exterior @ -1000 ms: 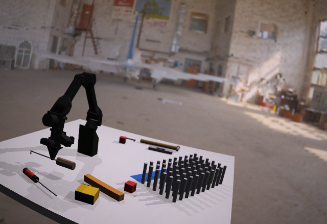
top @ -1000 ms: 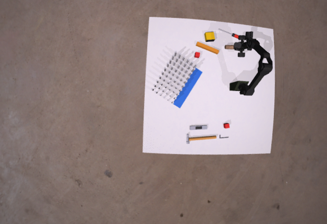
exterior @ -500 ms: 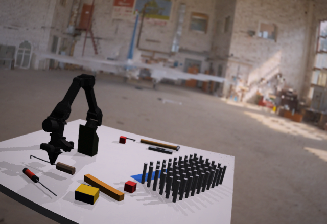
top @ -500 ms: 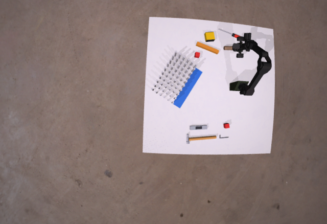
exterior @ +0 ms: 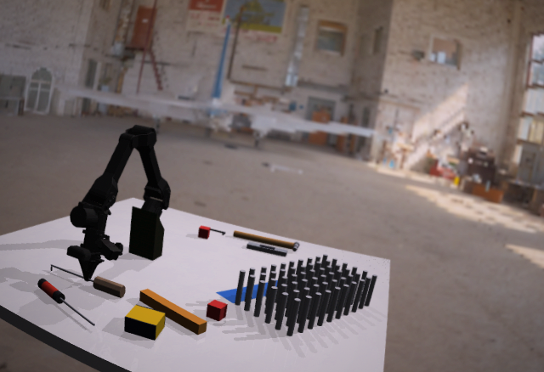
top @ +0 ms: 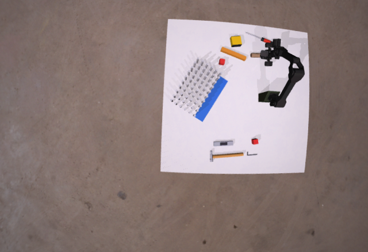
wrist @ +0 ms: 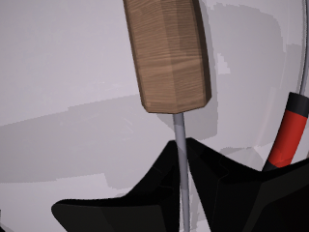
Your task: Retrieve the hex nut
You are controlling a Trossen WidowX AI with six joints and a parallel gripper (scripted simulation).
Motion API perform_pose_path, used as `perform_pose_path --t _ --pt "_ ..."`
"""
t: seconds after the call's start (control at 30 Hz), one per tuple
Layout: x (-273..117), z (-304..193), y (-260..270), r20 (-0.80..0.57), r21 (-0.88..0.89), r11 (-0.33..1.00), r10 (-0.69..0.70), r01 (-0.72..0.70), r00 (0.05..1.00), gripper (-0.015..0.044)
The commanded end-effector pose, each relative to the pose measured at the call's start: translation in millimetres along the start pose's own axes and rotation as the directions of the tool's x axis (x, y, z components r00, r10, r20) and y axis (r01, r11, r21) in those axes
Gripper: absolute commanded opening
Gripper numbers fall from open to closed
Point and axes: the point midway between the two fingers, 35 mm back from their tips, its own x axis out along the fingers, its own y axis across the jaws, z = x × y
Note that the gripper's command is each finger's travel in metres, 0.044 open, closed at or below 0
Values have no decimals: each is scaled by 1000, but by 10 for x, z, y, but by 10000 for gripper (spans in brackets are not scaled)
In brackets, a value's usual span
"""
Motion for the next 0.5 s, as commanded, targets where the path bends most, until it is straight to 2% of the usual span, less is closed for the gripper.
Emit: perform_pose_path --t 0.0,0.47 --pt "45 3 25 0 0 1000 0 0 1000 0" --pt "9 1 5 -1 0 1000 0 0 1000 367"
